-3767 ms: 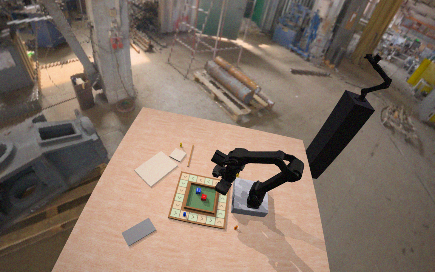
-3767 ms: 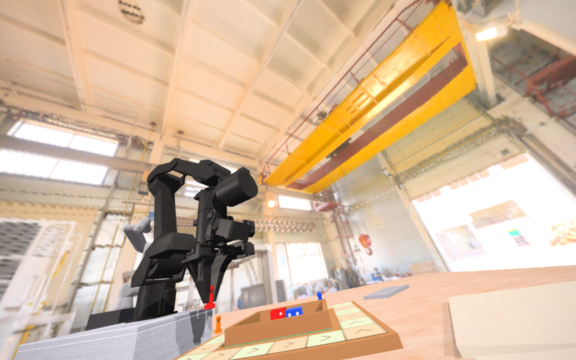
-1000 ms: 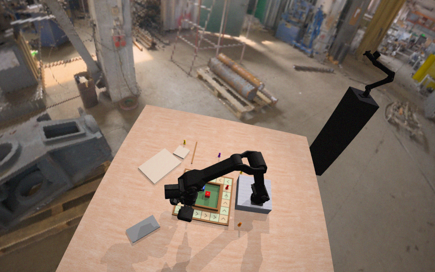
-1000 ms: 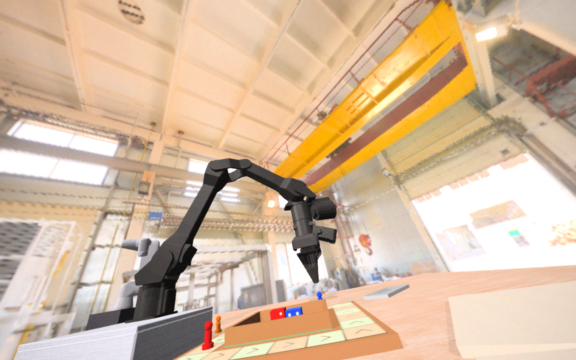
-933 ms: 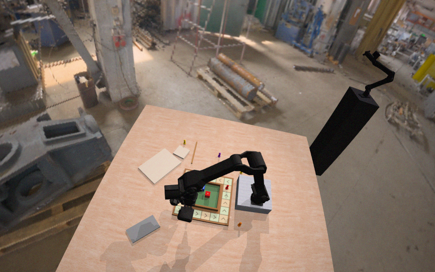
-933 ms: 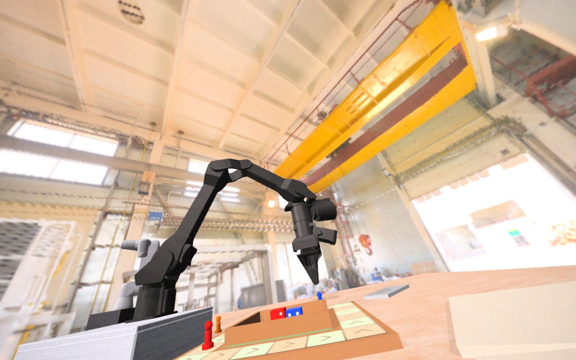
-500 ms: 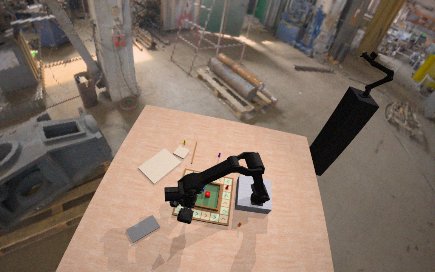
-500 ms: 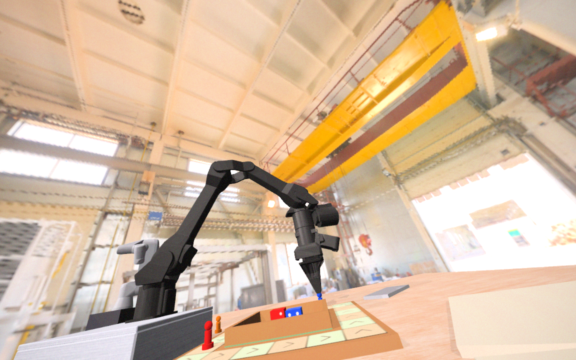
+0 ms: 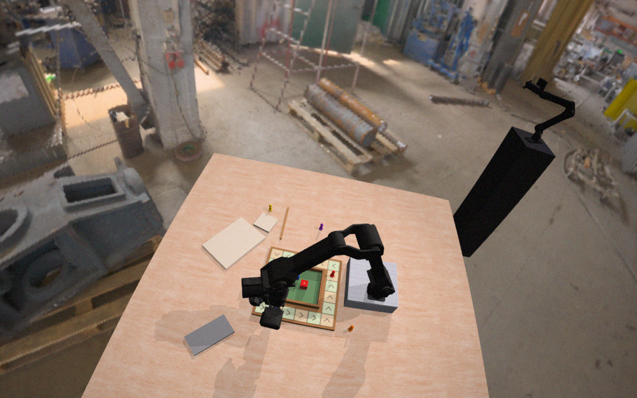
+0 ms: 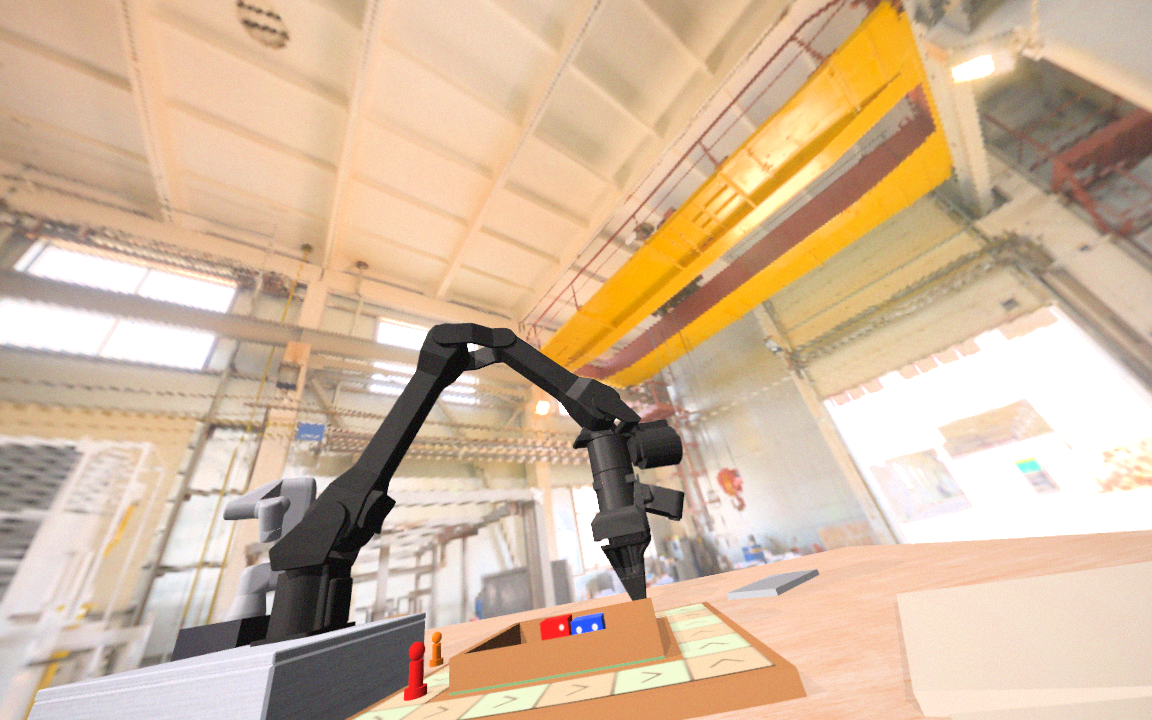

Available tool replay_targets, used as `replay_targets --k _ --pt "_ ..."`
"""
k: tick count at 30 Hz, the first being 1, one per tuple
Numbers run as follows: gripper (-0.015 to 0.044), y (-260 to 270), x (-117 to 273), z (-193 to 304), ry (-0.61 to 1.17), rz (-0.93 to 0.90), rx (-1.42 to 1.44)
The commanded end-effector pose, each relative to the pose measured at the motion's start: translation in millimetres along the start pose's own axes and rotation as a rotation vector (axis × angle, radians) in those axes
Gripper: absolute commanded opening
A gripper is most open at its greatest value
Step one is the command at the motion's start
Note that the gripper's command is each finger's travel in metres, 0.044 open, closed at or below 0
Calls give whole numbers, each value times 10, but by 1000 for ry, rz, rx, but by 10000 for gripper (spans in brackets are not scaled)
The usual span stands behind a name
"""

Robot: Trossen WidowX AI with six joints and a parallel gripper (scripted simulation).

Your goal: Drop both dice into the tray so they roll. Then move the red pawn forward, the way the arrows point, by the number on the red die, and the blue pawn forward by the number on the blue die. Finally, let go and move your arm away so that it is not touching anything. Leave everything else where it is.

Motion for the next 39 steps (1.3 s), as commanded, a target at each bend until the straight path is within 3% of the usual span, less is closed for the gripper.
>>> replay_targets --k 1,4,10,15,32,39 --pt "121 0 -27 2 1 -2 -4" --pt "43 0 -27 2 1 -2 -4" --pt "3 0 -27 2 1 -2 -4" --pt "0 4 18 -5 1 -2 -4" --pt "0 56 1198 44 1 -3 -4" --pt "0 24 1240 94 2 -3 -4"
Point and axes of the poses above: the point midway between the two fingers, 35 mm back from their tips, its own x axis back along the fingers, its own y axis across the jaws, z = x × y, the point moved 9 cm from there along x, back along the fingers, and after that the axes turned 4 degrees about x, right-handed, at the moved point
